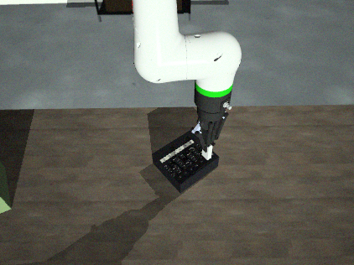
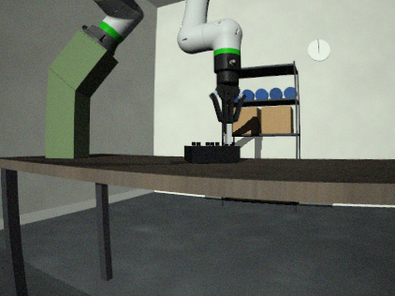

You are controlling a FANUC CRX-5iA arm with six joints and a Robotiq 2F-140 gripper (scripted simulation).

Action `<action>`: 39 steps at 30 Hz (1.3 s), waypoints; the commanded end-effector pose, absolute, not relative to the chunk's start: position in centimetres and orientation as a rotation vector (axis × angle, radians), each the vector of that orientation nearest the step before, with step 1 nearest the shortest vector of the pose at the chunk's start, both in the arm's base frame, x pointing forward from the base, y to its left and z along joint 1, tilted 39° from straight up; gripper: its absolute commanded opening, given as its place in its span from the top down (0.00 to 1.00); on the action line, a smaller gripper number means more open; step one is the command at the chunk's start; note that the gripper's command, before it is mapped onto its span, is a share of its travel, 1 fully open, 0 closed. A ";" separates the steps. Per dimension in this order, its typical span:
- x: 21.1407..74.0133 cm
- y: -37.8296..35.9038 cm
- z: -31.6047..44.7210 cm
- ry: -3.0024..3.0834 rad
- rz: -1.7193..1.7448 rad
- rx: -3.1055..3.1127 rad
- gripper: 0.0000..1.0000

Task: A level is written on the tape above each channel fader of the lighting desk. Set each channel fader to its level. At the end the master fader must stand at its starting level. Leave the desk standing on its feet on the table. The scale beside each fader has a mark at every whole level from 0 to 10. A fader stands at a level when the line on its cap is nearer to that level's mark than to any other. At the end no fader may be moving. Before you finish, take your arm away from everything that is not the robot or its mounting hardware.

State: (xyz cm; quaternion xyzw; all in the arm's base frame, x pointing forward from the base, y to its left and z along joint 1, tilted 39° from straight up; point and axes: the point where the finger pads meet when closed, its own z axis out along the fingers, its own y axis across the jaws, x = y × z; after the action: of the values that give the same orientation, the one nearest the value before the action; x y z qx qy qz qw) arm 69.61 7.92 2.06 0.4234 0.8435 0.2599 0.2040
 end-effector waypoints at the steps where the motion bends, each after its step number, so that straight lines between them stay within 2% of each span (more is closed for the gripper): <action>1: 69.5 8.0 2.1 2.352 0.725 1.181 1.00; 39: 68.4 9.7 1.8 2.352 0.725 1.181 1.00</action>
State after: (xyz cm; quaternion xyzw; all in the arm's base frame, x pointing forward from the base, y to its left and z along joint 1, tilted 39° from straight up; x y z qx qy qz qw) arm 68.47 9.59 1.81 0.4234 0.8435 0.2599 0.2040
